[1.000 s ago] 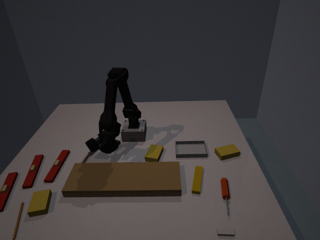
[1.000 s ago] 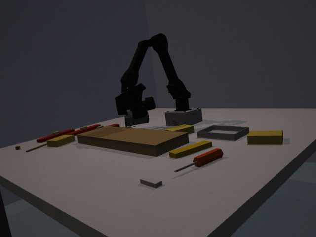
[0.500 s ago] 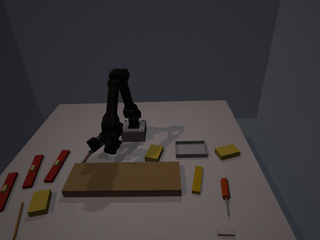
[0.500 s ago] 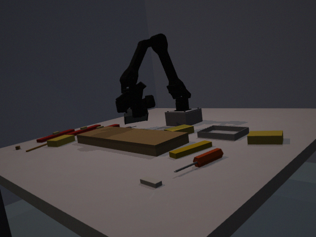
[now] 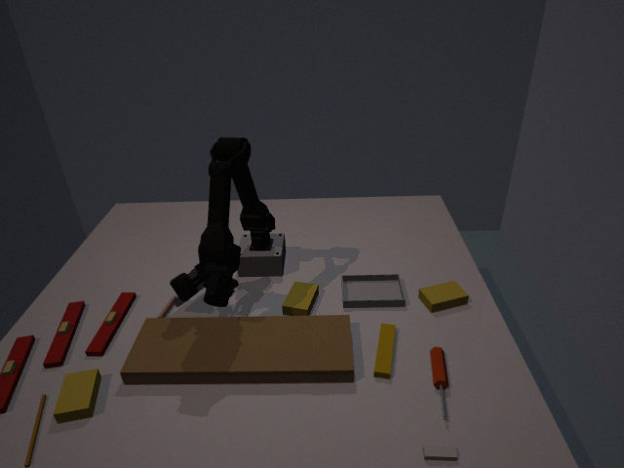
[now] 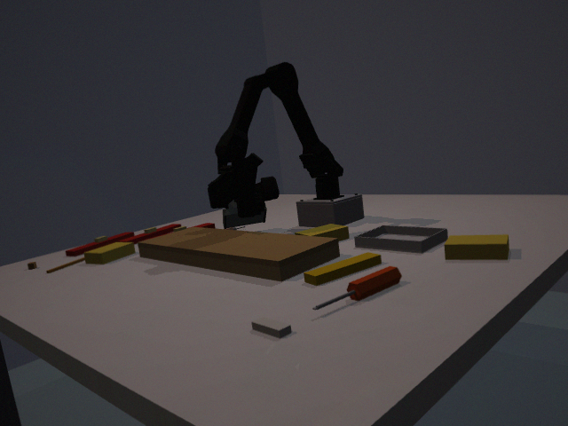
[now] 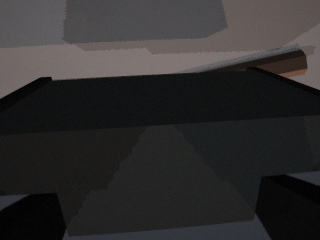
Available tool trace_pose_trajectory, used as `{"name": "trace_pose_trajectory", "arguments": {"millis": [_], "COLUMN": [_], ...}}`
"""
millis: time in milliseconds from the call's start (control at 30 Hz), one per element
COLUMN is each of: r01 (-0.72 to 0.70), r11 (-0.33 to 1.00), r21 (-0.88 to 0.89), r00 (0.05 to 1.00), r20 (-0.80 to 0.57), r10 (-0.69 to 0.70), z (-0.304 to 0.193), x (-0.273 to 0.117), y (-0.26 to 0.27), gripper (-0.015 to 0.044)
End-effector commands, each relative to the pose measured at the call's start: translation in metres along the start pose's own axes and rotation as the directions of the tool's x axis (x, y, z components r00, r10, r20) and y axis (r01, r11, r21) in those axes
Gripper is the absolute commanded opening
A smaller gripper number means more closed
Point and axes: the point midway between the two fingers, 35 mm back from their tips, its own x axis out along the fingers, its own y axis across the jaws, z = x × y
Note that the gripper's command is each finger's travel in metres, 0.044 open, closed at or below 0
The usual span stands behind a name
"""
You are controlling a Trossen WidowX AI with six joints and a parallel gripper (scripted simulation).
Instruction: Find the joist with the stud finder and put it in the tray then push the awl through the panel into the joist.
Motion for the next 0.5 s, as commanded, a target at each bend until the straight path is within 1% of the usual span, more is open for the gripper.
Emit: {"name": "trace_pose_trajectory", "arguments": {"millis": [0,333,467], "r01": [-0.001,-0.004,-0.004], "r11": [1.000,1.000,1.000], "r21": [-0.006,-0.007,-0.007], "r00": [1.000,1.000,1.000], "r20": [-0.001,0.004,0.004], "r10": [0.001,0.004,0.004], "z": [0.0056,0.0154,0.0154], "x": [0.0048,0.0118,0.0118], "y": [0.0006,0.0009,0.0009], "gripper": [0.0000,0.0000,0.0105]}}
